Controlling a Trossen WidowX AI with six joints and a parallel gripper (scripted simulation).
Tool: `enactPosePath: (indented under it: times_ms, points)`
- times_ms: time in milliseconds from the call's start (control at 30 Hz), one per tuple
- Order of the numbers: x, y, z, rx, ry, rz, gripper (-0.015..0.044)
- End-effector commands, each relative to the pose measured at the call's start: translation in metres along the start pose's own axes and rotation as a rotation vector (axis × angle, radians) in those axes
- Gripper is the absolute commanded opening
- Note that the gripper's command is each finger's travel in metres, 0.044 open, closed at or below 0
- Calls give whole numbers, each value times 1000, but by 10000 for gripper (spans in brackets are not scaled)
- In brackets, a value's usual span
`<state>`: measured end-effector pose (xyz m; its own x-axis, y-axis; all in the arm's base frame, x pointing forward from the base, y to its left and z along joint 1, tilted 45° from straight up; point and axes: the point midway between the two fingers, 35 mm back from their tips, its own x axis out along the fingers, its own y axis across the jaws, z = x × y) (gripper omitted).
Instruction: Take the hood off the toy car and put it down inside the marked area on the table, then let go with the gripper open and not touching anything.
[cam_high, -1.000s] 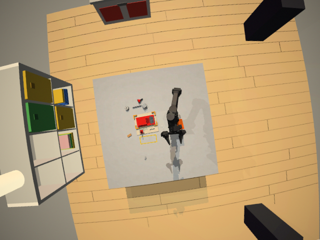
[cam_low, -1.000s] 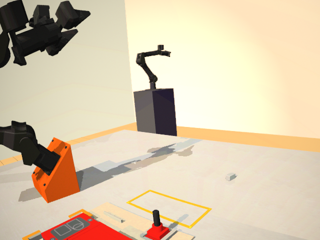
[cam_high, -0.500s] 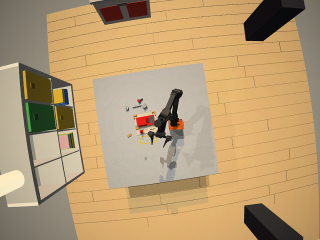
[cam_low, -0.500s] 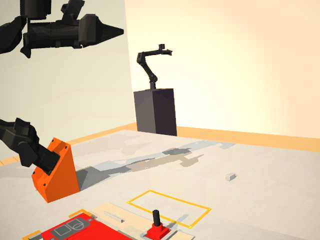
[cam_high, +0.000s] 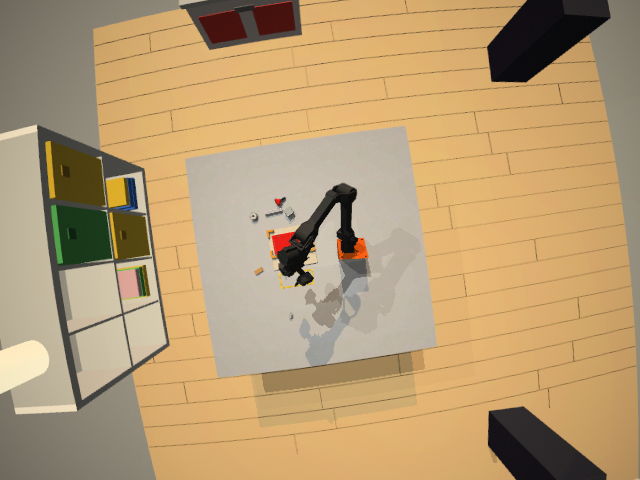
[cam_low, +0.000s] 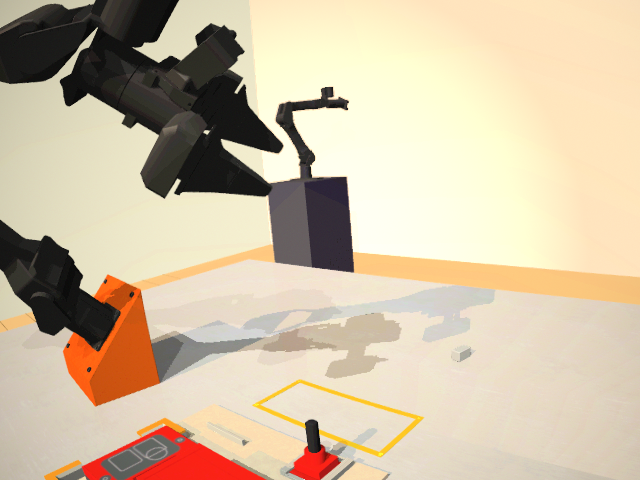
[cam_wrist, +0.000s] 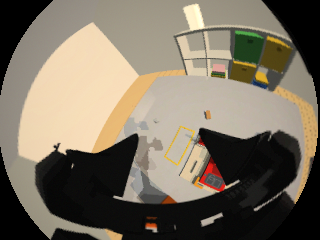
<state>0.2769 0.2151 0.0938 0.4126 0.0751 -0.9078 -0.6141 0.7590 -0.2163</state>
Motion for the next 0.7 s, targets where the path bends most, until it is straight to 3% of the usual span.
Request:
enactPosePath:
  times_ms: [0, 533, 667]
  points:
    - [18, -44, -15, 117, 155, -137, 440]
    - [36, -190, -90, 389, 678, -597, 440]
    - [35, -196, -93, 393, 699, -616, 440]
